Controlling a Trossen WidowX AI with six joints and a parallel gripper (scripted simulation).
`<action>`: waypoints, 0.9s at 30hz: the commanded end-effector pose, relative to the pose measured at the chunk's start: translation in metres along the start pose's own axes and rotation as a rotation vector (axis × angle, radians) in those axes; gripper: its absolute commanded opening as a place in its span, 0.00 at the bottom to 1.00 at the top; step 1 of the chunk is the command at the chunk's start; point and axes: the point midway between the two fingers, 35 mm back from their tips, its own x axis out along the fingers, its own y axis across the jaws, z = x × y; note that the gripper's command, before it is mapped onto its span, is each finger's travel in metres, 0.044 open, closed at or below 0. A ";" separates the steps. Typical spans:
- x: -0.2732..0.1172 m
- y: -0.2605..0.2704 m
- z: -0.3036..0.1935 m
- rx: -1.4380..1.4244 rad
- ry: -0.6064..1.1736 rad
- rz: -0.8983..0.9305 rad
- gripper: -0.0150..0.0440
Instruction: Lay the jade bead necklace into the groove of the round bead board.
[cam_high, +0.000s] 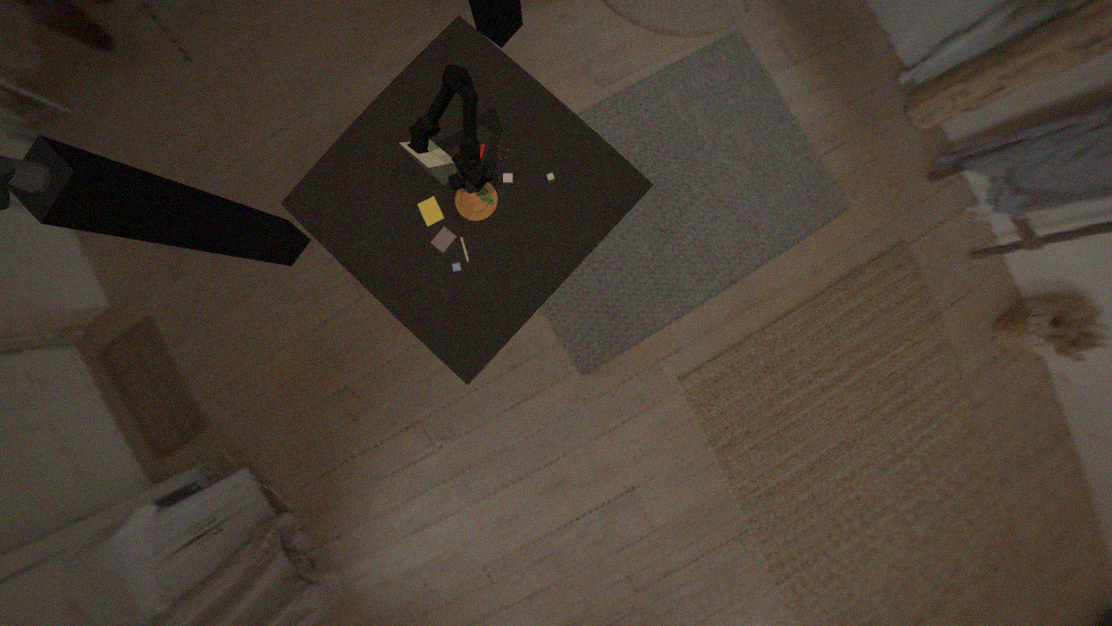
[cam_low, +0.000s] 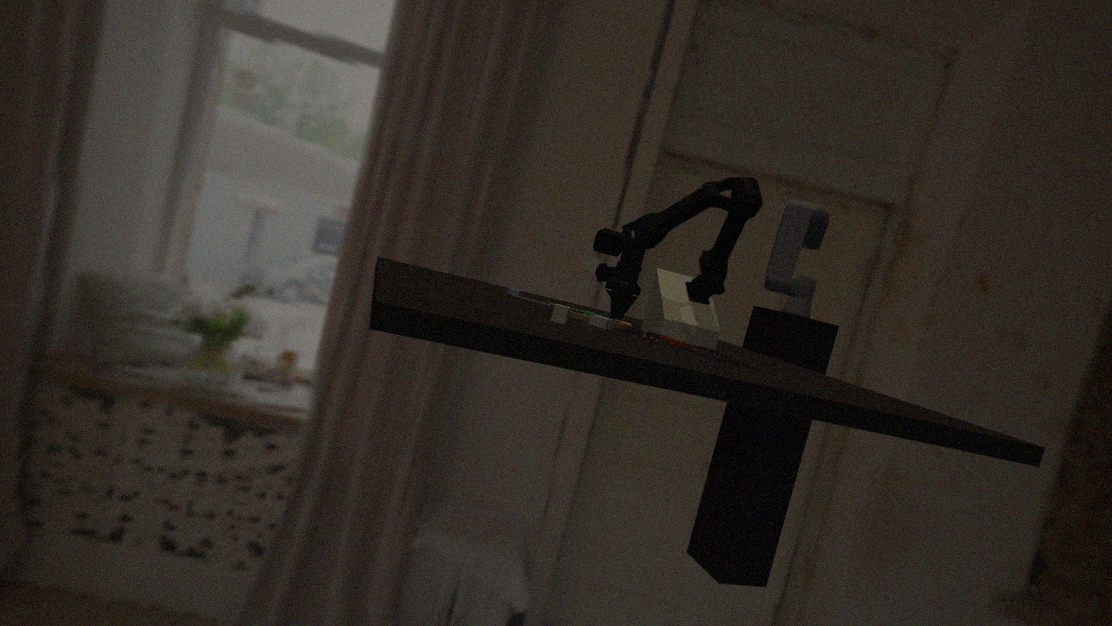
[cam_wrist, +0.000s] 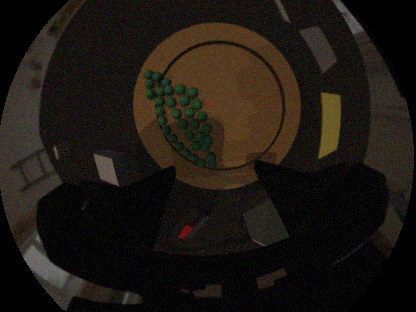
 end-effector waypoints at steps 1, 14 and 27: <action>-0.002 0.001 0.000 -0.006 0.000 0.002 1.00; -0.002 0.001 0.000 -0.006 0.000 0.002 1.00; -0.016 0.029 0.042 -0.464 -0.004 0.002 0.64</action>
